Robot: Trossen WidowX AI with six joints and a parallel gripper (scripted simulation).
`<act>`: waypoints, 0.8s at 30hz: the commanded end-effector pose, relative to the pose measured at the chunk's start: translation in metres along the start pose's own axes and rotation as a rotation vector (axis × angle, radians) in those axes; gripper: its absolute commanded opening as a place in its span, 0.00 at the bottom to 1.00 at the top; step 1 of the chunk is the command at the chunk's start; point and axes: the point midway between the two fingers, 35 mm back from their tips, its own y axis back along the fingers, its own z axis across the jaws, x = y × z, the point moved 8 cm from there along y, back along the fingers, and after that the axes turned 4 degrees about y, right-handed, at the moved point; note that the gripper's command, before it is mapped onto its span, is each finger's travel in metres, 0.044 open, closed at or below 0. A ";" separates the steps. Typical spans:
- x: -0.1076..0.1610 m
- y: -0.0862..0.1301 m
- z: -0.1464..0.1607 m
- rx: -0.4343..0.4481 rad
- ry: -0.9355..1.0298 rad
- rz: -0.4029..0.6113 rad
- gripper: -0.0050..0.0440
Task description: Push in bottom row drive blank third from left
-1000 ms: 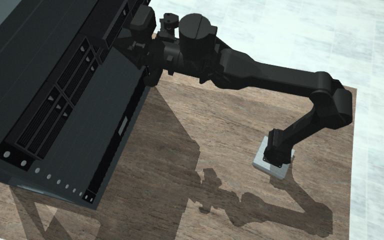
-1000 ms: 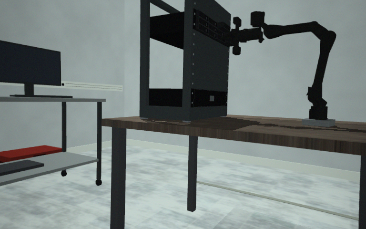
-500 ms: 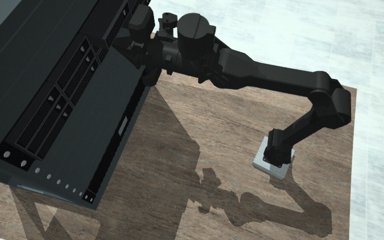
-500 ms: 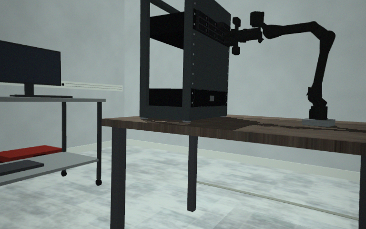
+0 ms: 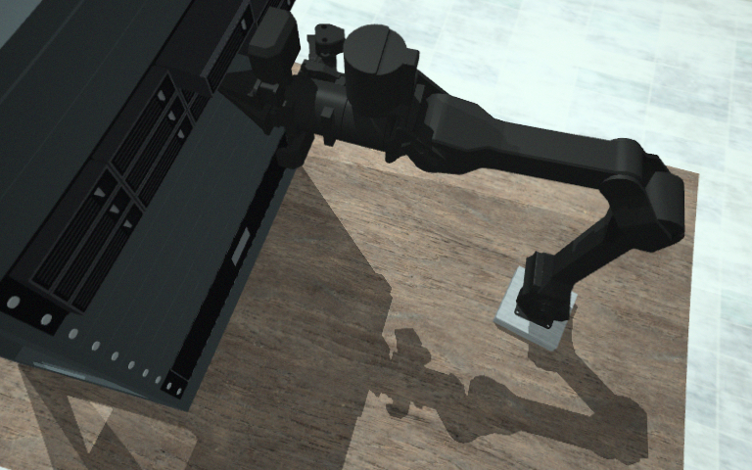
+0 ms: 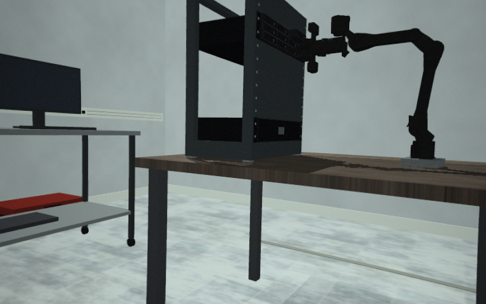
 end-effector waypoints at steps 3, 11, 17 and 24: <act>-0.001 -0.004 0.008 -0.025 0.003 0.002 0.00; -0.001 0.007 0.008 -0.025 0.003 0.002 0.00; -0.001 0.027 0.007 -0.025 0.003 0.002 0.00; -0.001 0.065 0.006 -0.025 0.003 0.002 0.00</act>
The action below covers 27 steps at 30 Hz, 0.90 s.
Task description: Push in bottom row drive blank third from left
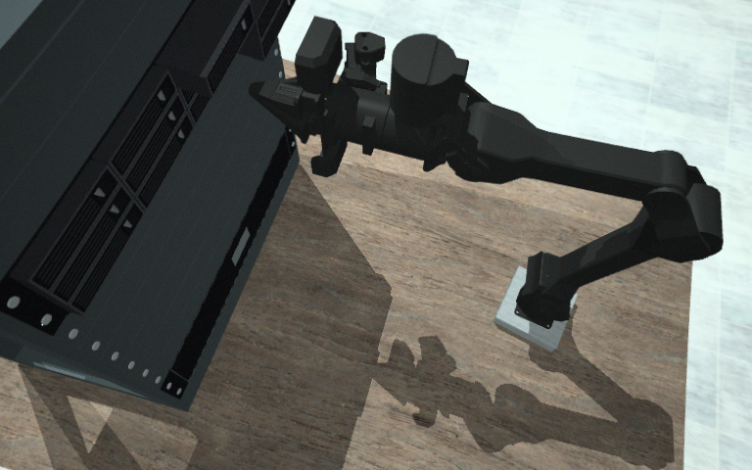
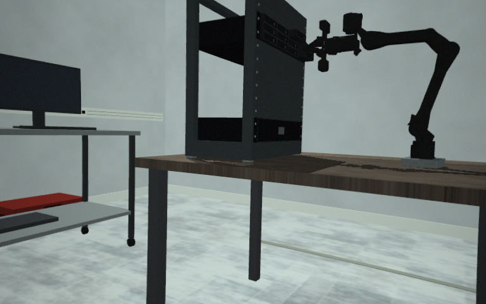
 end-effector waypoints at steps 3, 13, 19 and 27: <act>0.000 0.030 0.005 -0.018 0.003 -0.002 0.00; 0.000 0.033 0.005 -0.018 0.003 -0.002 0.00; 0.000 0.033 0.005 -0.018 0.003 -0.002 0.00; 0.000 0.033 0.005 -0.018 0.003 -0.002 0.00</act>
